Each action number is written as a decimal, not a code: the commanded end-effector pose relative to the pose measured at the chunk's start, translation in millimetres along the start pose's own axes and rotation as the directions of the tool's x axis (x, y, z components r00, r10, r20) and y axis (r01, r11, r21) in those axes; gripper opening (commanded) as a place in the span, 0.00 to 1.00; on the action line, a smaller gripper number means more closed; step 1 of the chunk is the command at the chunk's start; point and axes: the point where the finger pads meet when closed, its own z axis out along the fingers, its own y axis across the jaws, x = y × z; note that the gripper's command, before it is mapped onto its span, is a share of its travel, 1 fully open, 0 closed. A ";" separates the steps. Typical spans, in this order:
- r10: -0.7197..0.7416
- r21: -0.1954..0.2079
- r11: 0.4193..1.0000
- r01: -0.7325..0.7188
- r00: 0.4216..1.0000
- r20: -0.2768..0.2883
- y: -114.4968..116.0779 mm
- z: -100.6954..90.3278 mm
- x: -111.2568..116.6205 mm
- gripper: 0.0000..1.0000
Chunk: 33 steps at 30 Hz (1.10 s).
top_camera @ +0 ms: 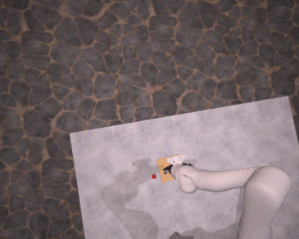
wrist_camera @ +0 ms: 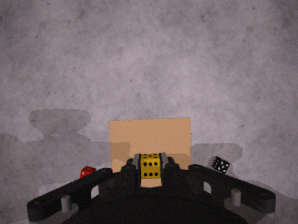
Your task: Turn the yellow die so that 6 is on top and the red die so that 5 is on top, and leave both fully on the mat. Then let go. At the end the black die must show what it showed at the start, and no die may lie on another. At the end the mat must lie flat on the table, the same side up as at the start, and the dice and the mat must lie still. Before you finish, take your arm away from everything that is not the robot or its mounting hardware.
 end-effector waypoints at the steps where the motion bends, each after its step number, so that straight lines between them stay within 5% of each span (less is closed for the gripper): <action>1: -0.001 -0.001 1.000 0.001 1.000 0.002 -0.1 4.2 -0.7 0.15; 33: -0.001 -0.001 1.000 0.001 1.000 0.002 -0.1 87.4 0.0 0.15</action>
